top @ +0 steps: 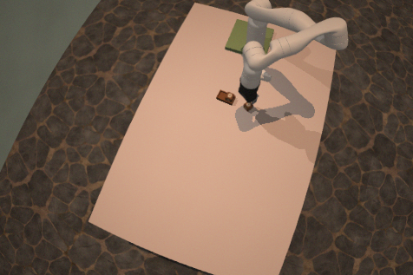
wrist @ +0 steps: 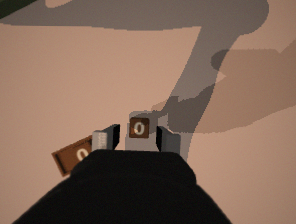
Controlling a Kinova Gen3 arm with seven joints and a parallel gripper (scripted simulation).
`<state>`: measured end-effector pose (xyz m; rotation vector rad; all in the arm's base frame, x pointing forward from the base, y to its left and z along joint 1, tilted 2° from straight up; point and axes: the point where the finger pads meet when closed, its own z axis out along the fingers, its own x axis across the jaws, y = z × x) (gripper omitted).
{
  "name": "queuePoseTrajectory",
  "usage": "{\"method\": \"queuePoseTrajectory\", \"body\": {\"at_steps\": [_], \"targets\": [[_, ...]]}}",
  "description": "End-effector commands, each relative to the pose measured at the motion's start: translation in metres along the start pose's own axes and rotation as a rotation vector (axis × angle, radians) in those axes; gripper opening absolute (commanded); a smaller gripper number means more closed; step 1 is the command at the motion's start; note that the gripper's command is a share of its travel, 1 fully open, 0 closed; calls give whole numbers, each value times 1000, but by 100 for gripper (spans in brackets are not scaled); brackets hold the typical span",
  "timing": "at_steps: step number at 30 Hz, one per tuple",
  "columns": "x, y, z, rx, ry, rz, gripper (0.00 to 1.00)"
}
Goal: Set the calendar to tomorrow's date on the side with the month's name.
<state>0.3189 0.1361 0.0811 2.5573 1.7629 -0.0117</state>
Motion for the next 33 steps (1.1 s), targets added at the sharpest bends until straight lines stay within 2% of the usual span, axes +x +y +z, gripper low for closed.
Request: {"method": "queuePoseTrajectory", "body": {"at_steps": [1,21,33], "targets": [[0,0,0,-1,1,0,90],[0,0,0,-1,1,0,90],[0,0,7,-1,1,0,90]]}}
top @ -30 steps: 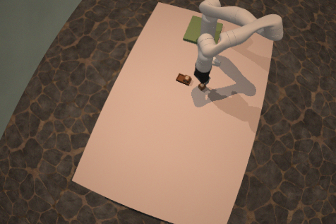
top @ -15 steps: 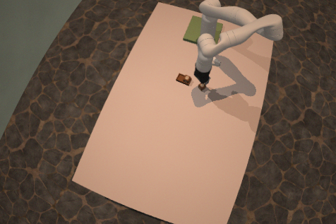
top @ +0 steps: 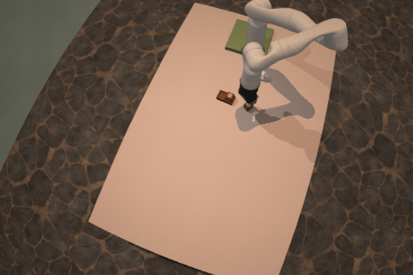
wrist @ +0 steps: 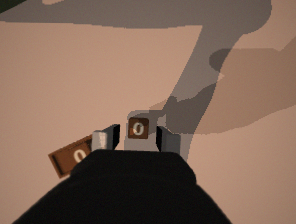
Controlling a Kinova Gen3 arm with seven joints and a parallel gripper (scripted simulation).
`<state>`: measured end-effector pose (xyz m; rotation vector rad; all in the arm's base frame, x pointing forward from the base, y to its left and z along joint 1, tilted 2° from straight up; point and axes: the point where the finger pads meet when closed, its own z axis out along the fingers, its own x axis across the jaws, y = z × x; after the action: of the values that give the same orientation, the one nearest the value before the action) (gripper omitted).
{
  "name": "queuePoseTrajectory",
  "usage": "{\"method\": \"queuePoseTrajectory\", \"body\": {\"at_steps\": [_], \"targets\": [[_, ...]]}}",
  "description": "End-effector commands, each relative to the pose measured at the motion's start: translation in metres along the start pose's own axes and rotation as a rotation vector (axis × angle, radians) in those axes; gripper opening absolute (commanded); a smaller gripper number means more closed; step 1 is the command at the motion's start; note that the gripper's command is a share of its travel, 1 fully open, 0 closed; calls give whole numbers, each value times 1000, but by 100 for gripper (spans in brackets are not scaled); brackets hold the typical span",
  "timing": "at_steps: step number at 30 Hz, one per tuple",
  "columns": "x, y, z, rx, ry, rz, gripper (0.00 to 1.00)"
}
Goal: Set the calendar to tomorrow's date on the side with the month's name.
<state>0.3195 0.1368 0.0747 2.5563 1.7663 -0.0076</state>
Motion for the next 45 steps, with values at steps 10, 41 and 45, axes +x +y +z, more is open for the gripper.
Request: {"method": "queuePoseTrajectory", "body": {"at_steps": [10,41,45], "targets": [[-1,0,13,0,-2,2,90],[0,0,44,0,-2,2,90],[0,0,45,0,-2,2,90]]}}
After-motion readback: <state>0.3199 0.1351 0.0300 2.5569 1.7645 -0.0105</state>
